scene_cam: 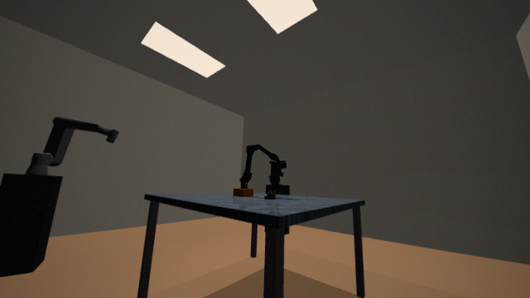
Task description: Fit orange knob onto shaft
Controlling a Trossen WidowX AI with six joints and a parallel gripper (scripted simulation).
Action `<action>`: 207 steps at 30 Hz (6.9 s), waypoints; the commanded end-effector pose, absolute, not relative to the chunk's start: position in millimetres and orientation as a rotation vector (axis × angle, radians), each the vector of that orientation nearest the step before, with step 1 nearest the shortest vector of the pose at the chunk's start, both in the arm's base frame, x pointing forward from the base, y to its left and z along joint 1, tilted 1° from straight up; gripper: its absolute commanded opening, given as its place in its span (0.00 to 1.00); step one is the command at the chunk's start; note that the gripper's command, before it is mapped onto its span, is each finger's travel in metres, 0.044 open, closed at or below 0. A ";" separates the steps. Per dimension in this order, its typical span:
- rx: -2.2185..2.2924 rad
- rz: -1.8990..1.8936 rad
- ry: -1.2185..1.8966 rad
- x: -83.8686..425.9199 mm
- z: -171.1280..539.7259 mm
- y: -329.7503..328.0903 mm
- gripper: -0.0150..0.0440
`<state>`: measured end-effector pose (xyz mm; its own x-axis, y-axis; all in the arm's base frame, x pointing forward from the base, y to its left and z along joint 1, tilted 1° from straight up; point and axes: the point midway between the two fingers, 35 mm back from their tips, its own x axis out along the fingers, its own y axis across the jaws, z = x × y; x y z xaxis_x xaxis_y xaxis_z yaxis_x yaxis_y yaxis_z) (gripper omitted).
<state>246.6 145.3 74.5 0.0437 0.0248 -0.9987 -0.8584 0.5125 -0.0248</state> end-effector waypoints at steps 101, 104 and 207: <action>-0.809 0.779 1.356 253.8 131.6 148.6 0.25; -0.838 0.743 1.334 251.8 134.6 149.9 0.25; -1.079 0.401 1.098 228.1 170.3 161.3 0.25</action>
<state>226.2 162.6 174.6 0.4876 -0.2550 -0.8350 -0.7031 0.4524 -0.5487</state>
